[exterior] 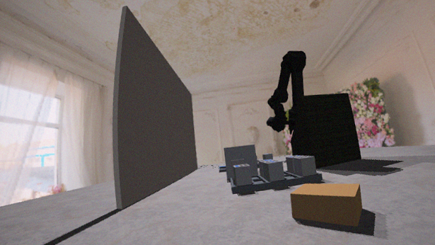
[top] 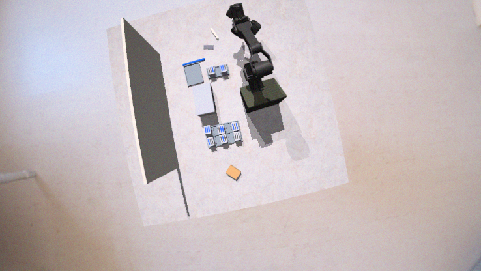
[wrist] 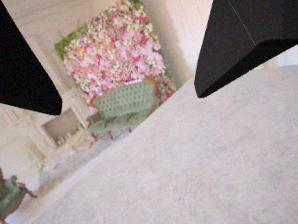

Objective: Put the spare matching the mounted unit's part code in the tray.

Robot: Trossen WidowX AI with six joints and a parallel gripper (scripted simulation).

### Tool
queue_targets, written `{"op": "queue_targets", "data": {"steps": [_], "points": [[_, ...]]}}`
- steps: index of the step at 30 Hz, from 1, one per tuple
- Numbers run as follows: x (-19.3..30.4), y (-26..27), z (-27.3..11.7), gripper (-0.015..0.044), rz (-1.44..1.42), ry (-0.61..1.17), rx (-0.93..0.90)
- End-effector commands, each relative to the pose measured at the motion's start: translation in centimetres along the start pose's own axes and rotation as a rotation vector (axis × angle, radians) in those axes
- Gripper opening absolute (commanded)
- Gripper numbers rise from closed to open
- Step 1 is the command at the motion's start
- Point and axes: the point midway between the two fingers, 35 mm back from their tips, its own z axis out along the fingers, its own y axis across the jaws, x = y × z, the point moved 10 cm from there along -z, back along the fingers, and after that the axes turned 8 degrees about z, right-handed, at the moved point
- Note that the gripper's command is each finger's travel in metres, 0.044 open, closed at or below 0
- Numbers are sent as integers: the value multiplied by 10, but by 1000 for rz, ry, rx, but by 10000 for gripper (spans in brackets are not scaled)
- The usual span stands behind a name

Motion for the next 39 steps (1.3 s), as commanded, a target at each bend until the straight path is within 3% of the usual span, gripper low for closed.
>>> {"op": "queue_targets", "data": {"steps": [1,8,19,28,36,39], "points": [[0,0,0,426,0,0,0],[-4,-4,3,440,38,-38,-10],[-95,-71,15,440,462,-541,-317],[-171,-103,-32,440,561,-701,-563],[-222,-121,-82,440,580,-687,-729],[-246,-122,-119,440,552,-680,-771]]}}
